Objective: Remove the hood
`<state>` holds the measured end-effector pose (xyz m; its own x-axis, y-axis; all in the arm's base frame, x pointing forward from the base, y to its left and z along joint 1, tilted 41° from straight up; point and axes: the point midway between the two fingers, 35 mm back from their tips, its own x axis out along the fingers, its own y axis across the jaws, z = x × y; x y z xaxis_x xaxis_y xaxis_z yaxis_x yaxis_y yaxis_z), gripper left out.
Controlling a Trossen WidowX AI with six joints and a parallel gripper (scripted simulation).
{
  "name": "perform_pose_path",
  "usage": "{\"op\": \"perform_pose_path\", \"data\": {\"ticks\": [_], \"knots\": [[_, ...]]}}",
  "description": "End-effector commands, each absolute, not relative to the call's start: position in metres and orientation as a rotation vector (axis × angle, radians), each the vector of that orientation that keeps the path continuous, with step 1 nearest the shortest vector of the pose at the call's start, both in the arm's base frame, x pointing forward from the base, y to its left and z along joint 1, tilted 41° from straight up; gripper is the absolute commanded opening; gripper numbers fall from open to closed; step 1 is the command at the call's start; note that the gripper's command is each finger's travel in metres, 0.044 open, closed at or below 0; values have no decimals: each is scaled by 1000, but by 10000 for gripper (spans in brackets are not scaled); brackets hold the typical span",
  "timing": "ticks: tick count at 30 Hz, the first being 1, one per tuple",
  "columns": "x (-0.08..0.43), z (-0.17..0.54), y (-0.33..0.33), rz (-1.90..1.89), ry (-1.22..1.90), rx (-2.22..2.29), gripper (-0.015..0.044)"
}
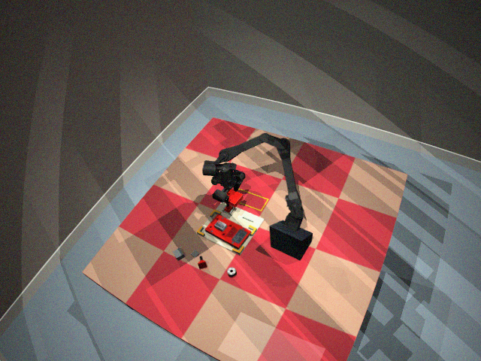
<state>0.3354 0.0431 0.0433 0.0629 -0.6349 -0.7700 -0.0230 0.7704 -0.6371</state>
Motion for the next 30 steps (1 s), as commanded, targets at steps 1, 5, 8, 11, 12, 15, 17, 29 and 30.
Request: {"op": "perform_pose_path", "data": {"ticks": [1, 5, 8, 11, 12, 15, 17, 29, 30], "knots": [[334, 55, 31, -502, 1445, -577, 0], [332, 66, 18, -505, 1445, -578, 0], [330, 74, 9, -507, 1444, -579, 0], [327, 81, 0, -510, 1444, -581, 0], [326, 84, -3, -511, 1443, -581, 0], [323, 91, -13, -515, 1443, -583, 0], [320, 96, -19, -517, 1443, -584, 0], [315, 105, -34, -523, 1442, -587, 0], [315, 104, -34, -523, 1442, -587, 0]]}}
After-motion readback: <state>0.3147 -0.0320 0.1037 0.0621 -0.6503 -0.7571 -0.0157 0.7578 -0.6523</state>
